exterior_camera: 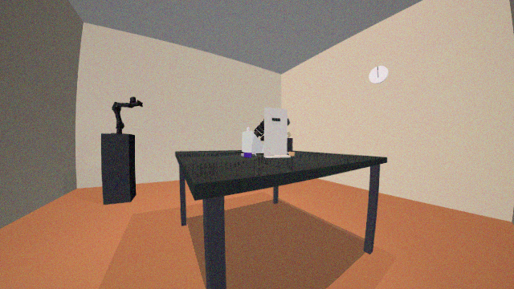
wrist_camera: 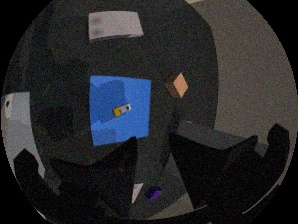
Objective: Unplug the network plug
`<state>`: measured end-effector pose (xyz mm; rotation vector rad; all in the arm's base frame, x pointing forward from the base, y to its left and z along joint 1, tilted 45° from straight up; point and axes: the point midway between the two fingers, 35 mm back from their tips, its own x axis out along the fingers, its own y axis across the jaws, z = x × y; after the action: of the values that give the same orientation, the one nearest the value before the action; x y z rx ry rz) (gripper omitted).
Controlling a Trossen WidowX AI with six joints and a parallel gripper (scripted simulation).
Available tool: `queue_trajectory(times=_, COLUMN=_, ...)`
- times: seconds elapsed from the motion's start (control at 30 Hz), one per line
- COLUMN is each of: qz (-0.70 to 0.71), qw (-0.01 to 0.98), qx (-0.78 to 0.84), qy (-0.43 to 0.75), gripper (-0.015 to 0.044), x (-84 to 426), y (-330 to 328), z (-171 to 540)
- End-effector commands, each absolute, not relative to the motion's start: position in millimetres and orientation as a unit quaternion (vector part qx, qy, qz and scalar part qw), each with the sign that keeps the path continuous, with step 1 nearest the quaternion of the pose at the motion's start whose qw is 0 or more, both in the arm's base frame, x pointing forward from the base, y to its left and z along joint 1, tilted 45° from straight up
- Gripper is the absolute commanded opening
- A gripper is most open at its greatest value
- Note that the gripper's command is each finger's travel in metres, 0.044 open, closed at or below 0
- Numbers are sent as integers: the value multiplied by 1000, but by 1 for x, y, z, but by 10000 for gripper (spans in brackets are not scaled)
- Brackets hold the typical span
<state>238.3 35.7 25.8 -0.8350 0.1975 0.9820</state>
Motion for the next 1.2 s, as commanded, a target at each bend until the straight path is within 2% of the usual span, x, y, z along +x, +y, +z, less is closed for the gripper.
queue_trajectory(times=0.0, qz=455, qw=795, qx=-392, qy=87, gripper=156, x=240, y=32, z=32)
queue_trajectory(times=0.63, qz=454, qw=798, qx=-386, qy=88, gripper=156, x=234, y=26, z=41)
queue_trajectory(times=1.17, qz=457, qw=793, qx=-392, qy=95, gripper=156, x=239, y=-7, z=65)
